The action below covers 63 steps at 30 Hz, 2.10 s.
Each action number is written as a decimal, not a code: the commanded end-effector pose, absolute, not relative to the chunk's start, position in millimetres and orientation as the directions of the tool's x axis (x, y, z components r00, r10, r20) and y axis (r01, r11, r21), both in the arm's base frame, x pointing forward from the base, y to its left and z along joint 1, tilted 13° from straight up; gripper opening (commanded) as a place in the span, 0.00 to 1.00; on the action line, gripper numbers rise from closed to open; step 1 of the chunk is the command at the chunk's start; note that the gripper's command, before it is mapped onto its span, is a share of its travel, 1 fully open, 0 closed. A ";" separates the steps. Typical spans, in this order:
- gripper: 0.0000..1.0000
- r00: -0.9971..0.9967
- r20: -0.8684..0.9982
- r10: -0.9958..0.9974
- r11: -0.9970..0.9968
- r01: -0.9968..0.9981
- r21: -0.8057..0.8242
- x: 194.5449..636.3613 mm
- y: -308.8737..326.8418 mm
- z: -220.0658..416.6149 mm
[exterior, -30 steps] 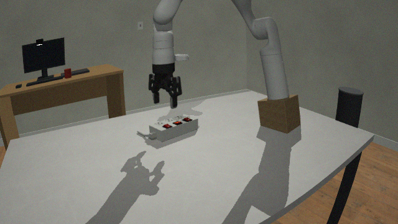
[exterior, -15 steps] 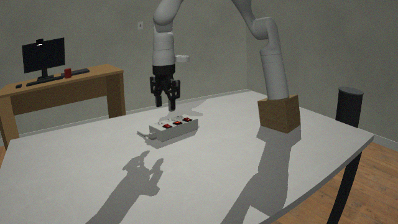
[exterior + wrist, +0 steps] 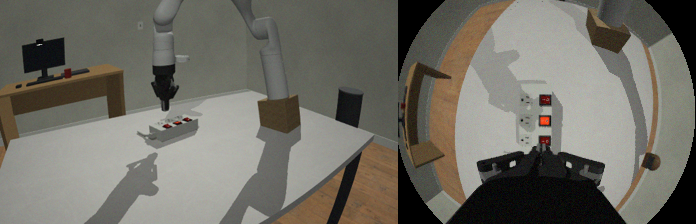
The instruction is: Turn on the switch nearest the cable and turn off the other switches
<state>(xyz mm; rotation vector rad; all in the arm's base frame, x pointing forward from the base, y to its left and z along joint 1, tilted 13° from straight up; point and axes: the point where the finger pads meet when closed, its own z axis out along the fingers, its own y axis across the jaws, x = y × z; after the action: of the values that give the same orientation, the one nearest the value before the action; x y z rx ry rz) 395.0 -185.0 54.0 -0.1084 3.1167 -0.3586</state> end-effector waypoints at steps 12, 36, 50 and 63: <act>0.00 -0.998 0.004 -0.069 0.971 -0.068 -0.227 395.5 -185.0 54.6; 0.00 -0.998 0.004 -0.069 0.972 -0.068 -0.227 395.6 -187.1 44.7; 0.00 -0.998 0.004 -0.069 0.972 -0.068 -0.227 395.9 -190.5 29.5; 0.00 -0.998 0.004 -0.069 0.972 -0.068 -0.227 396.1 -193.2 17.0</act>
<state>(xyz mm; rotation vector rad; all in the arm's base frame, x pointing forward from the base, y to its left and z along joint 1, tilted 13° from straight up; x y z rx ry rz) 397.6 -191.5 19.5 -0.1128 3.1112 -0.3574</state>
